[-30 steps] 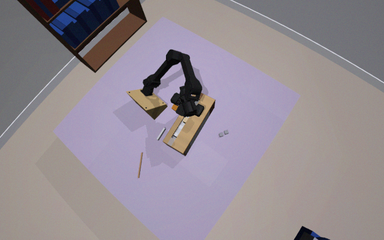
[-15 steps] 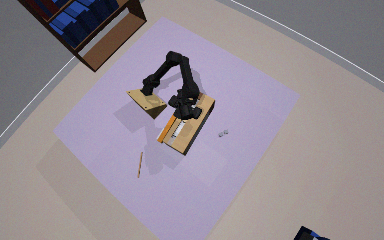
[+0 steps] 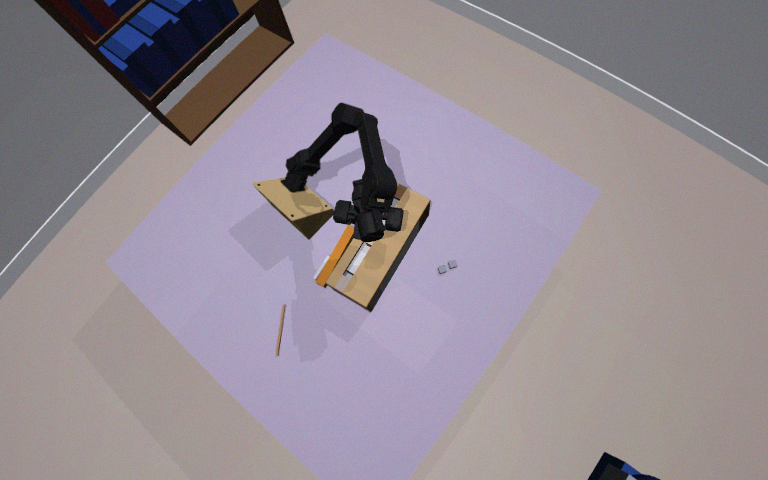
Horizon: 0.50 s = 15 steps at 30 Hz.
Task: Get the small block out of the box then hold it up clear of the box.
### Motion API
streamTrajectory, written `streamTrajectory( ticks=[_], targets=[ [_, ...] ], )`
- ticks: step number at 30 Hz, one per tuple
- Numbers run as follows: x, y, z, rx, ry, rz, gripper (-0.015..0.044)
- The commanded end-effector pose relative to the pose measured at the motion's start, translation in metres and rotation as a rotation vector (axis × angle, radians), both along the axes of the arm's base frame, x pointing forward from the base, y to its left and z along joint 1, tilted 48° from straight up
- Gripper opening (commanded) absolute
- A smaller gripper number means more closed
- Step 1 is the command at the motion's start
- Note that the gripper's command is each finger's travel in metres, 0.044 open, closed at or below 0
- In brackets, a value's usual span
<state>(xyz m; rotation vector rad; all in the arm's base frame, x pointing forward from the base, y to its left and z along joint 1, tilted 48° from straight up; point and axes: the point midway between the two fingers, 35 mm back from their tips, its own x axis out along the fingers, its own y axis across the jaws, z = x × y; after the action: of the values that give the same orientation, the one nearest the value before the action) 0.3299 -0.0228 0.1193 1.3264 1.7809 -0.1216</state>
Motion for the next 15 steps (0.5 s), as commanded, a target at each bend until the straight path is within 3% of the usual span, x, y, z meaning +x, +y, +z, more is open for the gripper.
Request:
streamTrajectory(
  ticks=[1,11,15],
  targets=[
    [-0.003,-0.009,-0.01,0.033,-0.286,0.28,0.04],
    [-0.01,-0.024,-0.026,0.102,-0.949,0.878,0.04],
    [-0.012,-0.028,-0.031,0.119,-1.116,1.019,0.04]
  ],
)
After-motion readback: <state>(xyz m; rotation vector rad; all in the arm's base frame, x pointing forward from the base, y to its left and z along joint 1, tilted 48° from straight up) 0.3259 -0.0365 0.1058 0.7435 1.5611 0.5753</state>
